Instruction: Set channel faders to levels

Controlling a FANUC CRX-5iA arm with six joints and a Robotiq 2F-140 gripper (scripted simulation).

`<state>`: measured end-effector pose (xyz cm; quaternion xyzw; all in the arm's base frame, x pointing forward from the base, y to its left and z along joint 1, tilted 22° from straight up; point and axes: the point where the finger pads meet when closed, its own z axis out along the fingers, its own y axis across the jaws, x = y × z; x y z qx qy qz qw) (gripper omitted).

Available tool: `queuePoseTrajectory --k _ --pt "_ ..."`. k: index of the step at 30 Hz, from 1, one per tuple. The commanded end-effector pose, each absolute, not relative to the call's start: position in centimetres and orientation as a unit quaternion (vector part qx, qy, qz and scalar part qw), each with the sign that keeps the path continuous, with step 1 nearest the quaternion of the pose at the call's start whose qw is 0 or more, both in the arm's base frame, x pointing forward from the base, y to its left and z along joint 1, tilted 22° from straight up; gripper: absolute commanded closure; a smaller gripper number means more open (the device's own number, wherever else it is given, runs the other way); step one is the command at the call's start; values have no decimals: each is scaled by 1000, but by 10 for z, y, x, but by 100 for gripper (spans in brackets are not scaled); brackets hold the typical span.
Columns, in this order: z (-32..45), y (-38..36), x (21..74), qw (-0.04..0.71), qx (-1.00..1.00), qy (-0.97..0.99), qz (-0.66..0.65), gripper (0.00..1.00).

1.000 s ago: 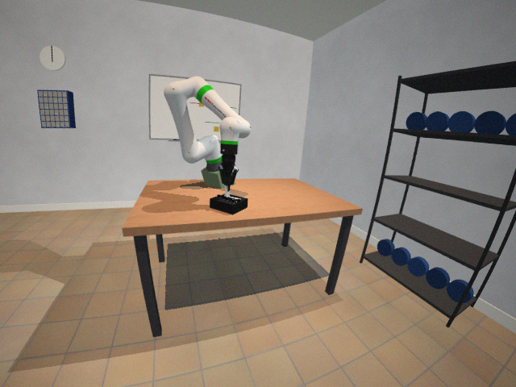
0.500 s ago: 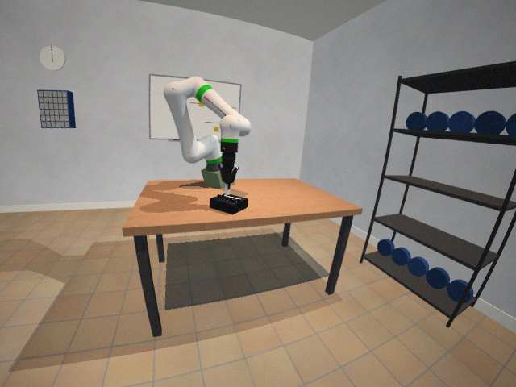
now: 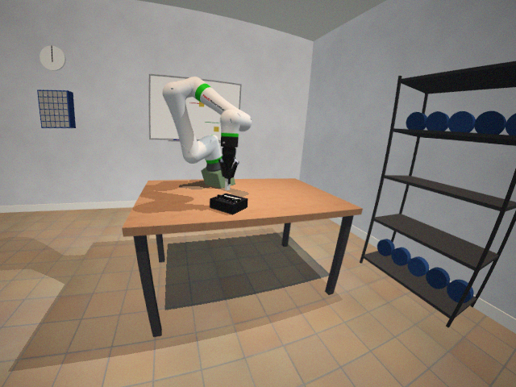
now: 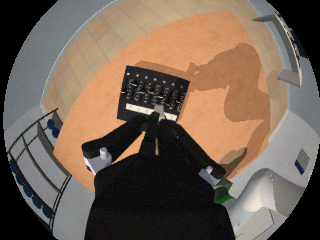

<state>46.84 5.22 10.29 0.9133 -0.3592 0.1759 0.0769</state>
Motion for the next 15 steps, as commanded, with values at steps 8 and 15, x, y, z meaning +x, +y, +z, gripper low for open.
queuePoseTrajectory --k 8,15 --pt "104 53 468 77 913 -359 176 100" --pt "107 54 467 77 913 -359 176 0"
